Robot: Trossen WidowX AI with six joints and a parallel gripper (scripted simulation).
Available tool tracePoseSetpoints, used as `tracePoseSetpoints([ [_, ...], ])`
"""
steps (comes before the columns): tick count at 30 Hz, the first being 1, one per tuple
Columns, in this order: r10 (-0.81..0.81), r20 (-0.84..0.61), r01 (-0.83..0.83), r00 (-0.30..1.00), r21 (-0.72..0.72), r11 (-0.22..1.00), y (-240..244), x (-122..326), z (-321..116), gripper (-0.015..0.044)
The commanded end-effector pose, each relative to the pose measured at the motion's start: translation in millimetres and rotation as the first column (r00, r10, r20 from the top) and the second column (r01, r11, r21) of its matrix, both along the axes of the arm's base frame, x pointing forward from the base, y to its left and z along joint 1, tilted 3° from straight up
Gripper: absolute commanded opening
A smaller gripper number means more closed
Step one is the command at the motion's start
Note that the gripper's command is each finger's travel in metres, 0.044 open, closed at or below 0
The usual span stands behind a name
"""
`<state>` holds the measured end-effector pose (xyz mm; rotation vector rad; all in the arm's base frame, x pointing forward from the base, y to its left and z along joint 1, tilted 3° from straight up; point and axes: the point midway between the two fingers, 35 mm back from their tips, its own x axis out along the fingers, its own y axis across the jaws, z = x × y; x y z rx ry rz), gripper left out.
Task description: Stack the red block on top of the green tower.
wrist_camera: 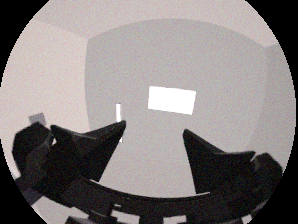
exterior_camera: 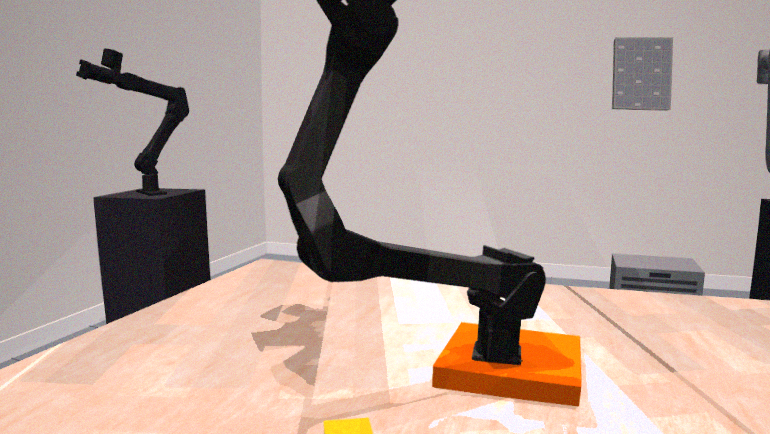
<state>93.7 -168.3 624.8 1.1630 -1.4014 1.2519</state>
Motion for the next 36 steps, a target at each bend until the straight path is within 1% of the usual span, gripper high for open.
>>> tracePoseSetpoints([
  [1, -0.002, 0.003, 0.002, 1.000, -0.004, 1.000, 1, -2, 1, 0.0426],
  [2, -0.009, 0.011, 0.009, 1.000, -0.017, 1.000, 4, -7, 2, 0.0440],
  [11, -0.109, 0.129, 0.139, 0.986, -0.252, 0.958, 77, -80, 18, 0.0440],
  [19, -0.191, 0.189, 0.259, 0.963, -0.461, 0.849, 160, -114, 17, 0.0440],
  [27, -0.265, 0.206, 0.334, 0.942, -0.660, 0.673, 246, -114, 2, 0.0440],
  [31, -0.307, 0.199, 0.346, 0.931, -0.748, 0.566, 286, -102, -11, 0.0440],
  [36, -0.368, 0.176, 0.333, 0.913, -0.843, 0.423, 331, -76, -32, 0.0440],
])
